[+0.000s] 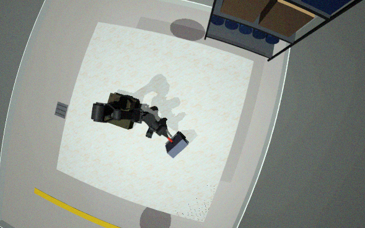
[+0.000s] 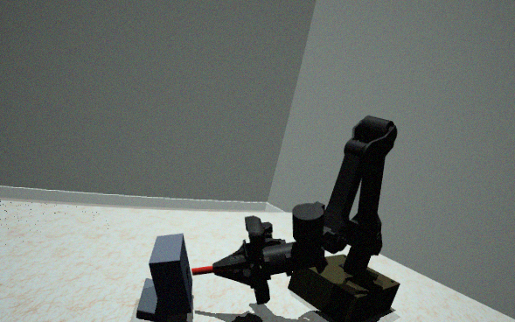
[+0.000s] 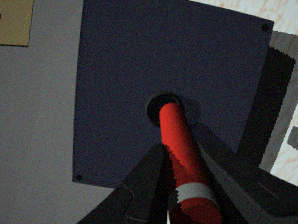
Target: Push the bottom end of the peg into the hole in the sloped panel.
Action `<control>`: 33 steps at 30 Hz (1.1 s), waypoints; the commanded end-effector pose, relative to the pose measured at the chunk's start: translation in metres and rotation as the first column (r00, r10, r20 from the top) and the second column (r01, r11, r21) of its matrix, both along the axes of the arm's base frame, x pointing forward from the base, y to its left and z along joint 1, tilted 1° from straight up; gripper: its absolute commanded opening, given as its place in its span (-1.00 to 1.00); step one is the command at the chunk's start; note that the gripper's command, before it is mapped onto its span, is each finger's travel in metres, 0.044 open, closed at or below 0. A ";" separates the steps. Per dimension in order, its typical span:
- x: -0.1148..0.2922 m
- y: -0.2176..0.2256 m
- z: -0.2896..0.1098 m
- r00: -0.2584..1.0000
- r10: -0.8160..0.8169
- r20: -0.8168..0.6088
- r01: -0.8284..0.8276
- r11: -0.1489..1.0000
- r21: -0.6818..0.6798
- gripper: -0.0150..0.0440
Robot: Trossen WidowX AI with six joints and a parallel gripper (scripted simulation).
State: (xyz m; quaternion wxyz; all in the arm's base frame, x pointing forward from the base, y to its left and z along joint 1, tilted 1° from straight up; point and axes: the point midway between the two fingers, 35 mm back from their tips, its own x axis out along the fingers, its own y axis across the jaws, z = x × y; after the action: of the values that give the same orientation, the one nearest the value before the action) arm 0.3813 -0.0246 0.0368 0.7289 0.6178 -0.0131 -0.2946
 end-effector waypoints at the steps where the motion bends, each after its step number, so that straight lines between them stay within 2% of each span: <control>1: 0.001 0.000 0.002 1.000 -0.003 0.004 0.003 1.000 0.001 -0.49; 33: 0.013 -0.004 0.001 1.000 -0.003 0.005 0.003 1.000 0.000 -0.49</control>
State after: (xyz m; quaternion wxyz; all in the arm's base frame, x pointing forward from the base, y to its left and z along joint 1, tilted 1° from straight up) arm 0.3916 -0.0287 0.0364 0.7268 0.6188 -0.0156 -0.2977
